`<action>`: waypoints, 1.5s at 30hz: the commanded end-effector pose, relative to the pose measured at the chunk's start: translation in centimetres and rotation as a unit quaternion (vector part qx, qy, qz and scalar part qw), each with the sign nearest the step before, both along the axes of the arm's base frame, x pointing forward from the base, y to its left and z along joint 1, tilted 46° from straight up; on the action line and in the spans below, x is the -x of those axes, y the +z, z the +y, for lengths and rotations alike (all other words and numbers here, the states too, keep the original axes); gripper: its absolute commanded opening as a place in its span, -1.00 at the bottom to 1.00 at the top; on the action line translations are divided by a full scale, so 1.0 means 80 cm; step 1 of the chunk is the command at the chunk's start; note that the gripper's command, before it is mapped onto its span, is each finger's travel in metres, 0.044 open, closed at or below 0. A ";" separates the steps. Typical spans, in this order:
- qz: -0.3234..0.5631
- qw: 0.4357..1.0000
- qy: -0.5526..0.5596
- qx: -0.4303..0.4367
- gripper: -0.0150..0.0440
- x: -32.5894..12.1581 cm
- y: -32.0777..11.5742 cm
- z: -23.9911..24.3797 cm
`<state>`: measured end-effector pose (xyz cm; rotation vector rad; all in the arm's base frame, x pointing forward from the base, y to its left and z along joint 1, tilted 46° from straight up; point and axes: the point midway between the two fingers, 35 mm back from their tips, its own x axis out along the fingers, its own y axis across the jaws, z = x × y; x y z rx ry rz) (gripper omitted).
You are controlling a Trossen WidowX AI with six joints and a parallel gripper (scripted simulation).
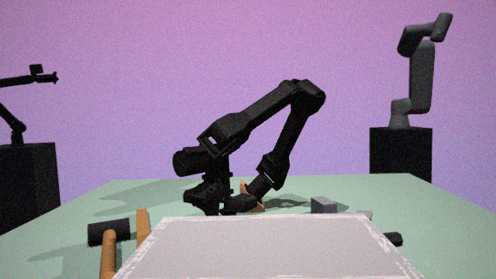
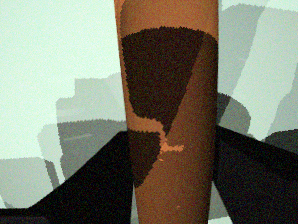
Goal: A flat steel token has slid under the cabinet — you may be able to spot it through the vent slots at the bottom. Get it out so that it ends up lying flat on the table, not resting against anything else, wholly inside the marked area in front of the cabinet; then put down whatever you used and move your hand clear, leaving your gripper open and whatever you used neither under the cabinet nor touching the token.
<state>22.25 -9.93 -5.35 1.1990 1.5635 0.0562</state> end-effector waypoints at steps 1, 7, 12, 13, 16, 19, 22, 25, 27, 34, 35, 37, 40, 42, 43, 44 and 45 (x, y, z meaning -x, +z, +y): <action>0.003 1.000 -0.003 0.000 -0.49 0.005 -0.006 -0.006; 0.003 1.000 -0.003 0.000 -0.49 0.010 -0.012 -0.011; 0.003 1.000 -0.003 0.000 -0.49 0.015 -0.017 -0.016; 0.003 1.000 -0.003 0.000 -0.49 0.016 -0.018 -0.017; 0.003 1.000 -0.003 0.001 -0.49 0.019 -0.022 -0.019; 0.002 1.000 -0.003 0.001 -0.49 0.019 -0.022 -0.020; -0.001 1.000 0.001 0.001 -0.49 0.019 -0.022 -0.020; -0.008 1.000 0.008 0.003 -0.49 0.019 -0.022 -0.020; -0.014 1.000 0.014 0.004 -0.49 0.019 -0.022 -0.020; -0.033 0.999 0.033 0.007 -0.49 0.019 -0.023 -0.020; -0.035 0.999 0.036 0.007 -0.49 0.020 -0.023 -0.020; -0.041 0.998 0.041 0.008 -0.49 0.020 -0.023 -0.020; -0.049 0.998 0.049 0.010 -0.49 0.020 -0.023 -0.020; -0.054 0.997 0.055 0.011 -0.49 0.020 -0.023 -0.020; -0.057 0.997 0.058 0.011 -0.49 0.020 -0.023 -0.020; -0.060 0.996 0.061 0.012 -0.49 0.020 -0.023 -0.020; -0.062 0.996 0.063 0.012 -0.49 0.020 -0.023 -0.020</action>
